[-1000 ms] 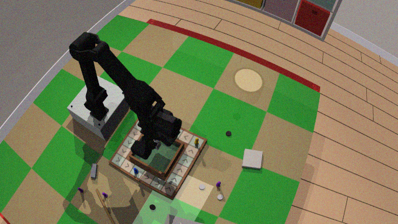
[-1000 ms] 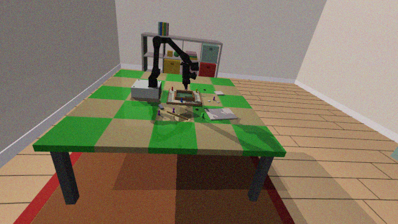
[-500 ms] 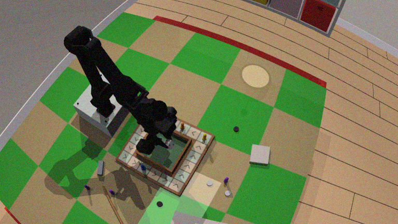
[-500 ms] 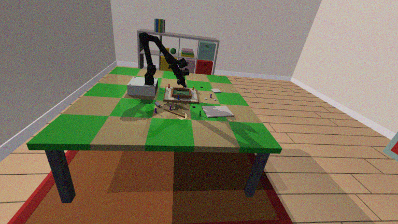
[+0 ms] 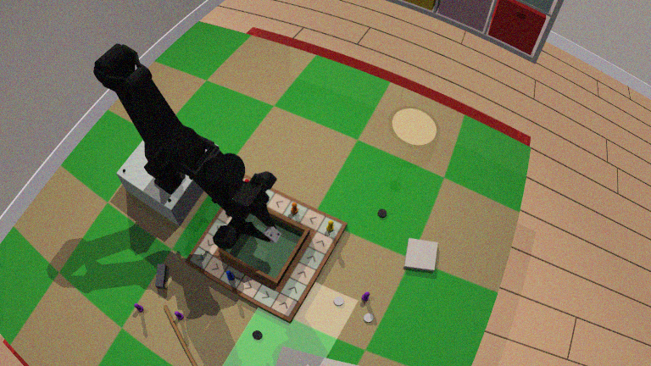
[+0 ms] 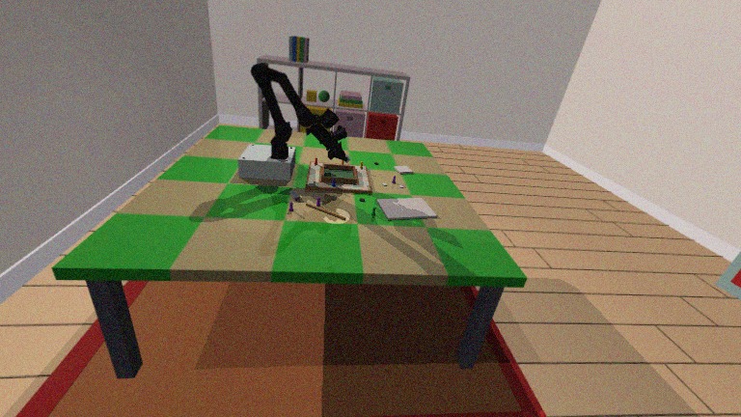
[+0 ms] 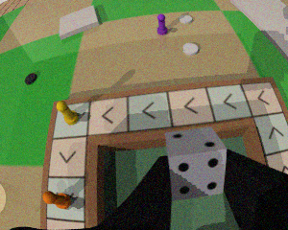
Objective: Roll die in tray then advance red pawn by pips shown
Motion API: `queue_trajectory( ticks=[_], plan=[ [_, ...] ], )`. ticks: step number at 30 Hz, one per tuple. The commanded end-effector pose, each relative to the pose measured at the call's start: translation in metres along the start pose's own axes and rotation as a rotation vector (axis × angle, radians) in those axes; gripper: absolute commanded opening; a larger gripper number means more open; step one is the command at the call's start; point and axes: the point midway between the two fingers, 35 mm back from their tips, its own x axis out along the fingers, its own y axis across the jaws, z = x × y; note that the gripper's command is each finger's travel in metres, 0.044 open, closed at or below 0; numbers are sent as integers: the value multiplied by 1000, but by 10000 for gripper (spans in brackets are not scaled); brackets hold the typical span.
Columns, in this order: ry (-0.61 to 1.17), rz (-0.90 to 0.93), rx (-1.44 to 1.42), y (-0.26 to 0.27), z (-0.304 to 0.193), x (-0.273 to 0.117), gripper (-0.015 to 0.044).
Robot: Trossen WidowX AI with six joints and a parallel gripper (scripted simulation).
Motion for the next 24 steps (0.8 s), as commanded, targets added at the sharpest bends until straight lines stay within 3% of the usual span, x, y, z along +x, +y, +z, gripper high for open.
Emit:
queue_trajectory(
  ticks=[1,5,21,24],
  plan=[
    [-9,2,3,1,1,-17,0],
    [-8,2,4,3,-2,-36,0],
    [-10,4,0,3,-1,-35,0],
    [-10,4,0,3,-1,-35,79]
  ],
)
